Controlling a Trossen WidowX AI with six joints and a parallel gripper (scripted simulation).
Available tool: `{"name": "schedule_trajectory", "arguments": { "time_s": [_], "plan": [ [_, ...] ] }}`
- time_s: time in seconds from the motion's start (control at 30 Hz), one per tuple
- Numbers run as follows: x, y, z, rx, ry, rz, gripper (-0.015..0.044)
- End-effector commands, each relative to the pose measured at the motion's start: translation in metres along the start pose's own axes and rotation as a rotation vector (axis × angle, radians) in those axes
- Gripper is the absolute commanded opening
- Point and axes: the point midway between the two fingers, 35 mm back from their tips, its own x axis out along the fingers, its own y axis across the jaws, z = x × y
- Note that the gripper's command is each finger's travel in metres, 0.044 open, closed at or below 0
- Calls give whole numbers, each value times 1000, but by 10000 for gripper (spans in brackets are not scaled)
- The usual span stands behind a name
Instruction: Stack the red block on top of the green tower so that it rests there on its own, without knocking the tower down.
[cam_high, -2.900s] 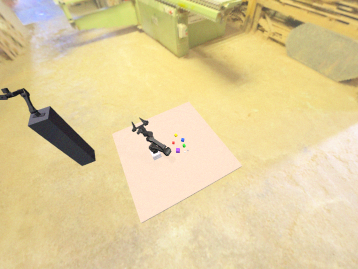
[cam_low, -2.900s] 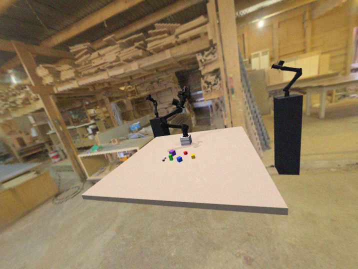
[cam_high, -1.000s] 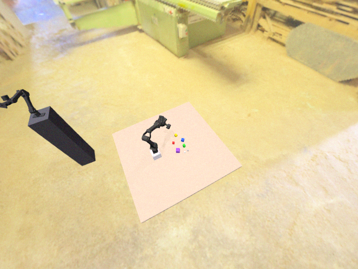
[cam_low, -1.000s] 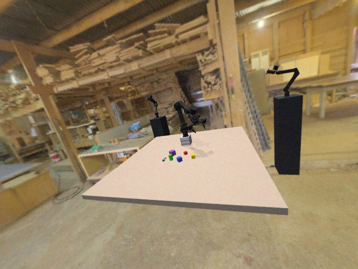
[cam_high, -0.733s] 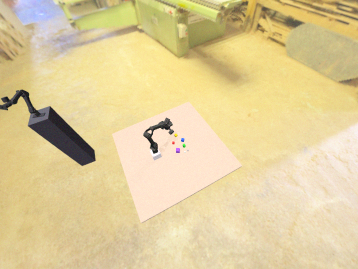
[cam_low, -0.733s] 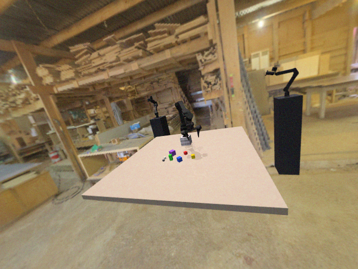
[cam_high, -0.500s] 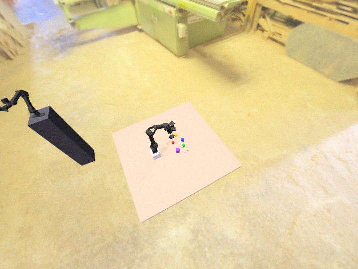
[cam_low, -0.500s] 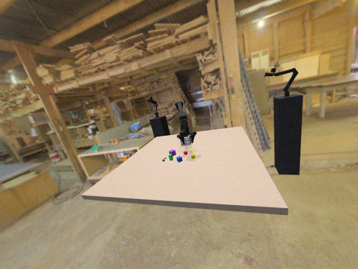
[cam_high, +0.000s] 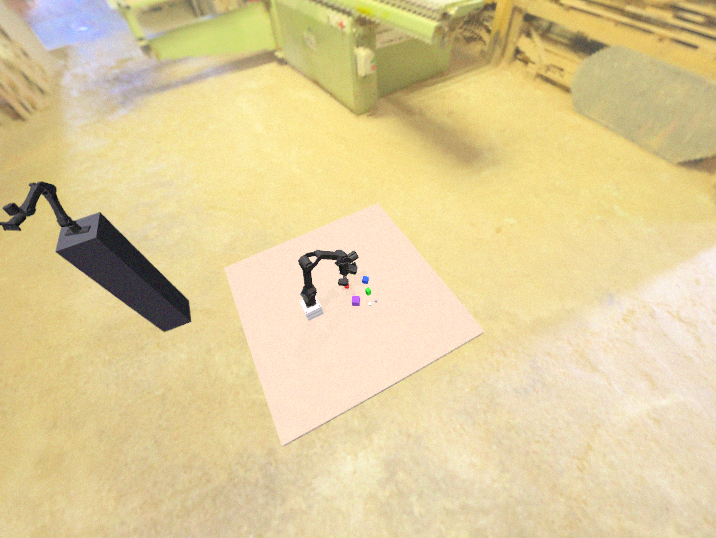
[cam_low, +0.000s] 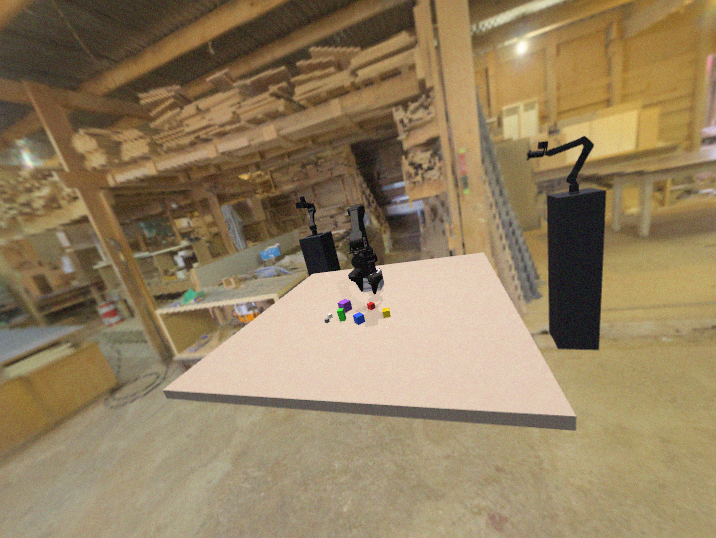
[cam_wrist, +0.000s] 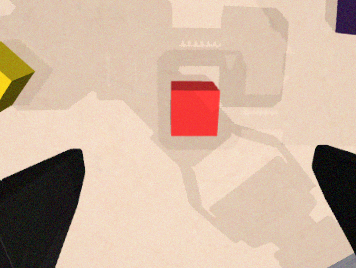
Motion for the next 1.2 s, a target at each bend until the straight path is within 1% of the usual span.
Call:
{"name": "schedule_trajectory", "arguments": {
  "time_s": [0.0,0.17,0.53,1.17],
  "plan": [
    [9,0,1,12,9,-3,440],
    [41,-1,0,12,9,-3,440],
    [45,-2,-2,12,9,-3,440],
    [76,-3,-2,12,9,-4,440]
  ]
}}
